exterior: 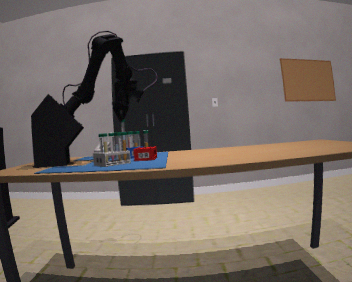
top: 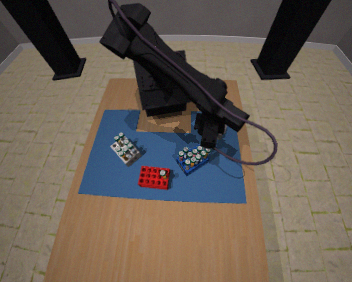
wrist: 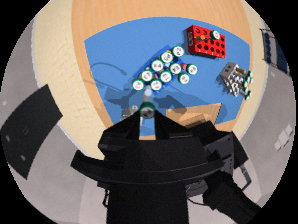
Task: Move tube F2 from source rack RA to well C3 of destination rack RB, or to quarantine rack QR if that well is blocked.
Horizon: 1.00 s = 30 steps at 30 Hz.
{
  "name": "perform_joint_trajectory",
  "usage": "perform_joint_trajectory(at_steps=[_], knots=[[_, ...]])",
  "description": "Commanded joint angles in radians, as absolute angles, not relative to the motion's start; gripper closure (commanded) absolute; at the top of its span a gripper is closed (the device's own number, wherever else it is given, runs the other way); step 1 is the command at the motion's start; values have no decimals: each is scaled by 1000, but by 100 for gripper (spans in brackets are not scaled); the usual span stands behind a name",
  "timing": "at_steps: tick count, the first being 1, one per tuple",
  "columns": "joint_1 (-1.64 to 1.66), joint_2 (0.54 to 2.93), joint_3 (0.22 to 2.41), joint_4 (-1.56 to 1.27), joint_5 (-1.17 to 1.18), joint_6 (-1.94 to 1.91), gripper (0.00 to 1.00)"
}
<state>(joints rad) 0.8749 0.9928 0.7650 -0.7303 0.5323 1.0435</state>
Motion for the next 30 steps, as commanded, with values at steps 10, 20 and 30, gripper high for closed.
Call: perform_joint_trajectory(at_steps=[10,20,30], knots=[[920,919,691,-770,567,1085,100],[946,874,674,-781,581,1111,100],[976,822,587,-795,597,1142,100]])
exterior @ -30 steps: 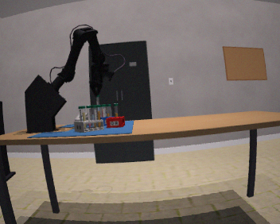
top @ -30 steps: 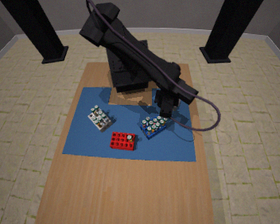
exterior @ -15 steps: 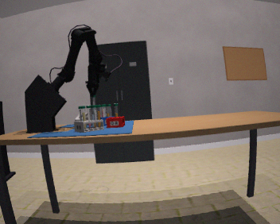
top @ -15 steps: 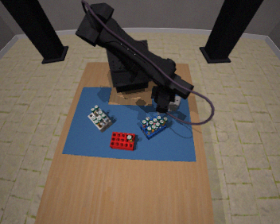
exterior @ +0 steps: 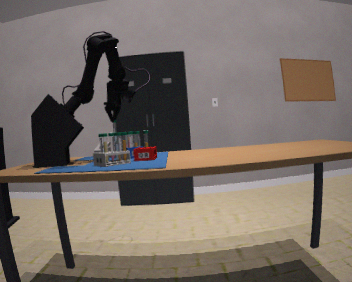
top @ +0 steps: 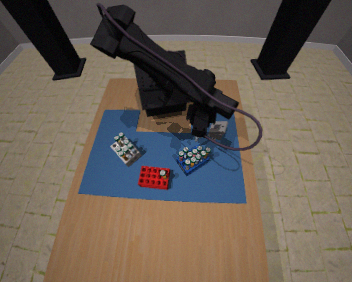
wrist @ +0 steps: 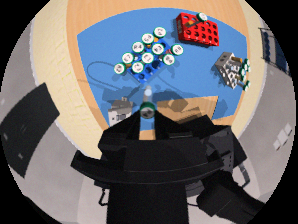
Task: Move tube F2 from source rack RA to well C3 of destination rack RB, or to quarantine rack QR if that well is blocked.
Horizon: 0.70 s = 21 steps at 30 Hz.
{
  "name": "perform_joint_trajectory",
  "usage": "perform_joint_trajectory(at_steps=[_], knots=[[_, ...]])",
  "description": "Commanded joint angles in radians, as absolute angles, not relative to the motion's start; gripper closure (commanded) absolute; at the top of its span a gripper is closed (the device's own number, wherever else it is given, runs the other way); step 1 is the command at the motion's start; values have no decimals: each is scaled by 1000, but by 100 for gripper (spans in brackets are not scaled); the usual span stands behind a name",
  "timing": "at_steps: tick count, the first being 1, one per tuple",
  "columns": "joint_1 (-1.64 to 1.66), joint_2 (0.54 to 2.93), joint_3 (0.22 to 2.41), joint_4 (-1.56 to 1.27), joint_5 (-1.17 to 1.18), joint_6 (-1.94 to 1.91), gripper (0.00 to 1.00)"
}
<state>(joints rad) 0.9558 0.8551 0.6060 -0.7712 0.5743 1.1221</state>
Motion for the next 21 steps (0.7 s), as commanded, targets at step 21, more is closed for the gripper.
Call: perform_joint_trajectory(at_steps=[21], knots=[[813,647,526,-826,512,991,100]])
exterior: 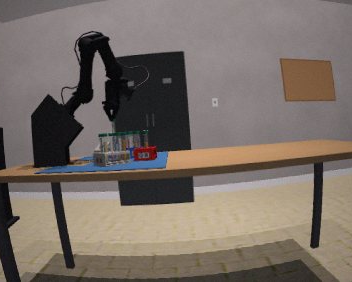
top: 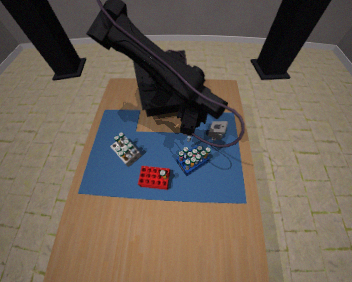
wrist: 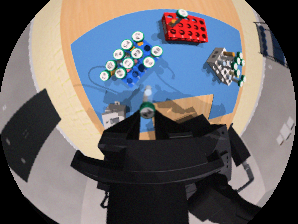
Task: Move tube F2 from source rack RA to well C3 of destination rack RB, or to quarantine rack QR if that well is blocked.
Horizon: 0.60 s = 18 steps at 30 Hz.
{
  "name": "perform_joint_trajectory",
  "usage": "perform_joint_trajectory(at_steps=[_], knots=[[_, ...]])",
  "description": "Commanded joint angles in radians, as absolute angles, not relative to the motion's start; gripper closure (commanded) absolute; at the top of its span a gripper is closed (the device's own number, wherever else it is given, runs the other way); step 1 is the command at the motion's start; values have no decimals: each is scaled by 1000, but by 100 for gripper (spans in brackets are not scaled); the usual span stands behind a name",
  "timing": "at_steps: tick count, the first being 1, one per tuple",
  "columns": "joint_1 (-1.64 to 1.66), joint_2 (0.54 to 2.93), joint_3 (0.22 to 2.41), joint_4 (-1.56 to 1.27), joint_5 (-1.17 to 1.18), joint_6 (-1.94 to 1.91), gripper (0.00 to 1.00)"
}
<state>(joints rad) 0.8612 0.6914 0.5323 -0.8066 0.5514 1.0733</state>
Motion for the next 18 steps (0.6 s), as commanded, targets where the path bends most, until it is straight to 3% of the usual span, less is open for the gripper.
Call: perform_joint_trajectory(at_steps=[1,18], knots=[[813,647,526,-826,512,991,100],[359,522,560,-781,243,609,100]])
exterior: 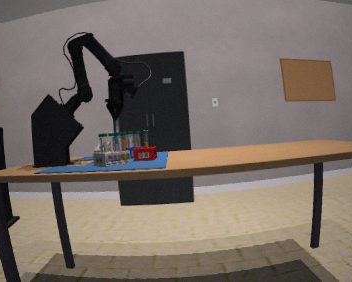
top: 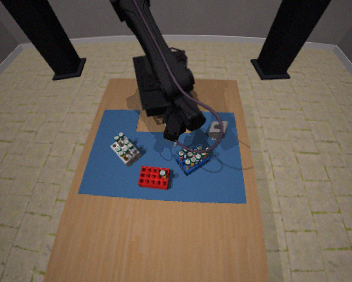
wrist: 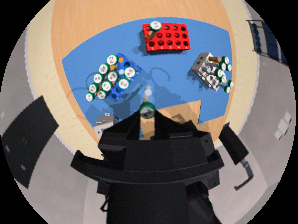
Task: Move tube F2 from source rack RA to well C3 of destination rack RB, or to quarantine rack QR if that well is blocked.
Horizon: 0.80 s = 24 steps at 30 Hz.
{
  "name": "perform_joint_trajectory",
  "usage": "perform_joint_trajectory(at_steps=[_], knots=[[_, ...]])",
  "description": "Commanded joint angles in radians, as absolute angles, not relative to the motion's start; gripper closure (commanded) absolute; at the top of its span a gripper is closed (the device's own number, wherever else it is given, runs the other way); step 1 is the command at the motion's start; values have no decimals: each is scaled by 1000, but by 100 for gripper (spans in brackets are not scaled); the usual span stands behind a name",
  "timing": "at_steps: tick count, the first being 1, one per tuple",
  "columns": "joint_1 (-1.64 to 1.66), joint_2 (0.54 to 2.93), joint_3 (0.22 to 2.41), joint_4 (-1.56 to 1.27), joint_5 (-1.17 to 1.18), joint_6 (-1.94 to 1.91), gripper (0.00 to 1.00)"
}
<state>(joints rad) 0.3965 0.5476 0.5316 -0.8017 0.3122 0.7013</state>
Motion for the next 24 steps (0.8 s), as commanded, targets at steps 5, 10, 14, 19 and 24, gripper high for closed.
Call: perform_joint_trajectory(at_steps=[5,10,14,19,24], knots=[[200,554,568,-773,127,498,100],[28,568,582,-765,10,376,100],[-107,594,598,-760,-86,283,100],[-218,628,614,-770,-178,204,100],[-351,679,640,-759,-267,104,100]])
